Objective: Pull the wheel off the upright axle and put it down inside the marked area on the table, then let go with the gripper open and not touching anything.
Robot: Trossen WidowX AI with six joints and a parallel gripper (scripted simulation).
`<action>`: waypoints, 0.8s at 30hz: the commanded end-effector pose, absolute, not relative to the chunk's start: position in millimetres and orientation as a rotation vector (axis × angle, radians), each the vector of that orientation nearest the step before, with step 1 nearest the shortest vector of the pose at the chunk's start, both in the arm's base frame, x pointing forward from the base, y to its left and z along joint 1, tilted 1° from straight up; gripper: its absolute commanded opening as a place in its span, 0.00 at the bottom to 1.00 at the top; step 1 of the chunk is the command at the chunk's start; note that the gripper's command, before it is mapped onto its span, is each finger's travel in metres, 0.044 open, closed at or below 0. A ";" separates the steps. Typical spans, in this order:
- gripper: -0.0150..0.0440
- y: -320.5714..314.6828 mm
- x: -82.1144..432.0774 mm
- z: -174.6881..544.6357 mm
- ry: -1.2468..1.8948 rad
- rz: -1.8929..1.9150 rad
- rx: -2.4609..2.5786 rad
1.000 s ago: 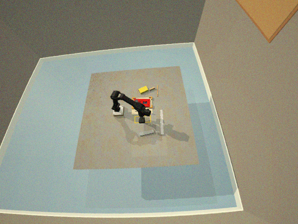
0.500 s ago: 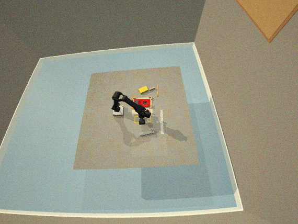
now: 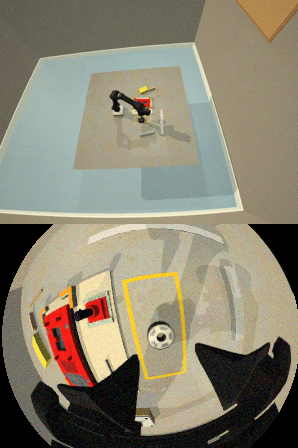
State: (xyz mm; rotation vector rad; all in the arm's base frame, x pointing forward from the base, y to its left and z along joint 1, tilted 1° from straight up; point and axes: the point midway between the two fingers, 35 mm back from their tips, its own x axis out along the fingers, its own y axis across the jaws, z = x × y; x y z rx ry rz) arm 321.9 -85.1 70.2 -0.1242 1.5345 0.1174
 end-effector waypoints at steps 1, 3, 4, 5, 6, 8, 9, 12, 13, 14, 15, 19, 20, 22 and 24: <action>0.81 -84.6 320.2 71.5 1.535 0.117 -0.124; 0.90 -81.1 306.4 81.8 1.537 0.118 -0.124; 0.94 -78.3 295.5 89.1 1.538 0.119 -0.124; 0.99 -75.4 284.5 95.8 1.540 0.120 -0.124; 1.00 -72.5 273.3 101.9 1.541 0.120 -0.124; 1.00 -66.6 250.6 112.6 1.544 0.121 -0.124; 1.00 -64.1 241.2 116.3 1.545 0.122 -0.124; 1.00 -62.2 233.6 118.9 1.546 0.122 -0.124; 1.00 -62.2 233.6 118.9 1.546 0.122 -0.124; 1.00 -62.2 233.6 118.9 1.546 0.122 -0.124; 1.00 -62.2 233.6 118.9 1.546 0.122 -0.124; 1.00 -62.2 233.6 118.9 1.546 0.122 -0.124; 1.00 -62.2 233.6 118.9 1.546 0.122 -0.124; 1.00 -62.2 233.6 118.9 1.546 0.122 -0.124; 1.00 -62.2 233.6 118.9 1.546 0.122 -0.124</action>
